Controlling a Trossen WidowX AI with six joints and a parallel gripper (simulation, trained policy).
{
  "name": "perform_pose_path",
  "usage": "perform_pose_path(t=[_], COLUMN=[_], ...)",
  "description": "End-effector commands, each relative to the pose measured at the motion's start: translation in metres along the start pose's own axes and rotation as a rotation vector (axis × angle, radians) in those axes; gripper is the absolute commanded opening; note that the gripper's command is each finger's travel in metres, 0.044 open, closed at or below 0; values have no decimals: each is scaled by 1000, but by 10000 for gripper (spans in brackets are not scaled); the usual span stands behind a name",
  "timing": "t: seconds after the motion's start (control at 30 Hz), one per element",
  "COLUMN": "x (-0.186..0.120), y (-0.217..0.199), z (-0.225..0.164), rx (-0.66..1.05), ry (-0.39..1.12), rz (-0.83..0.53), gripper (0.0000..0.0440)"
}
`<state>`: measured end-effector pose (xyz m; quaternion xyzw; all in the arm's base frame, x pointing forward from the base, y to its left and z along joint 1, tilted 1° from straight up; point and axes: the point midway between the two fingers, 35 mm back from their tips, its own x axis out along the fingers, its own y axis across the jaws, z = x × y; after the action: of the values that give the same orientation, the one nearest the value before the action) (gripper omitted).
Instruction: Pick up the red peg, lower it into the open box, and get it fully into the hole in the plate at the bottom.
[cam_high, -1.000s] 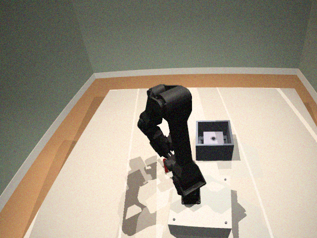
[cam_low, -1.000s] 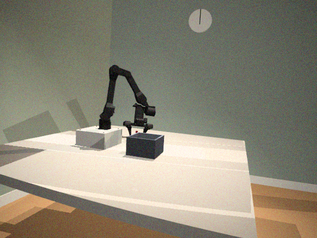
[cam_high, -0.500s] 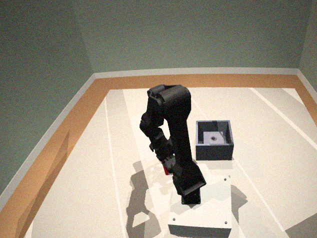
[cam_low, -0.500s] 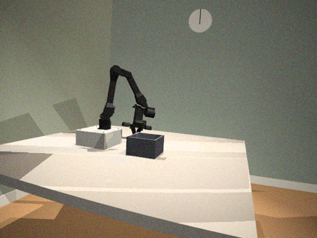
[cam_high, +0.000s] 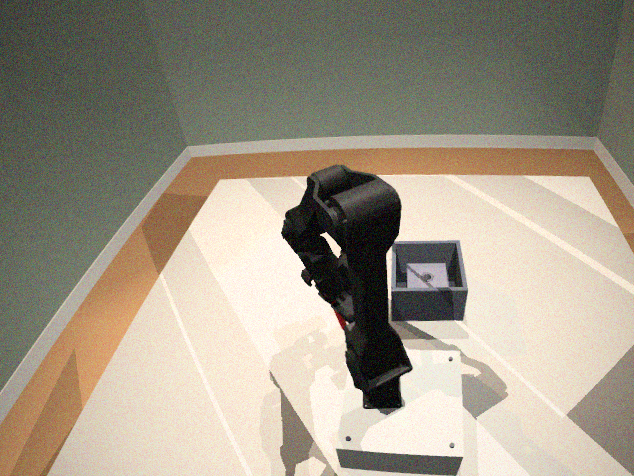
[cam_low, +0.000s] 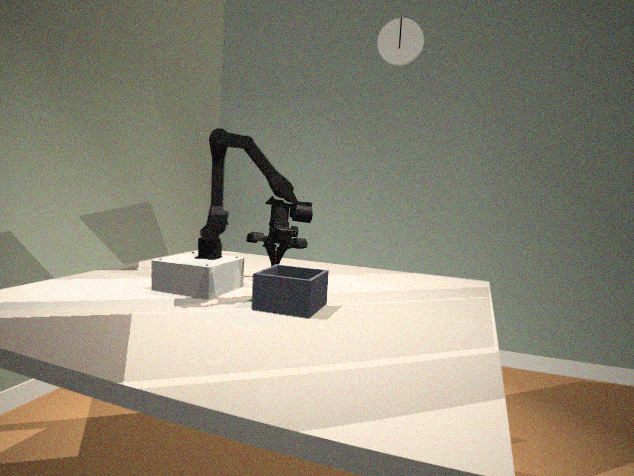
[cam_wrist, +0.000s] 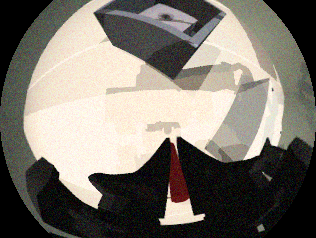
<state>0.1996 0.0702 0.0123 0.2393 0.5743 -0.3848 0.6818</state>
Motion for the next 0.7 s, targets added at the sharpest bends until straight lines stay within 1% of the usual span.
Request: perform_pose_path(t=[0.0,0.4,0.67], x=[-12,-43,-53], y=[4,7,6], z=[12,56,90], rx=[-21,-42,-22], ry=[-27,-76,-85], rz=[13,19,12], gripper=[0,0,0])
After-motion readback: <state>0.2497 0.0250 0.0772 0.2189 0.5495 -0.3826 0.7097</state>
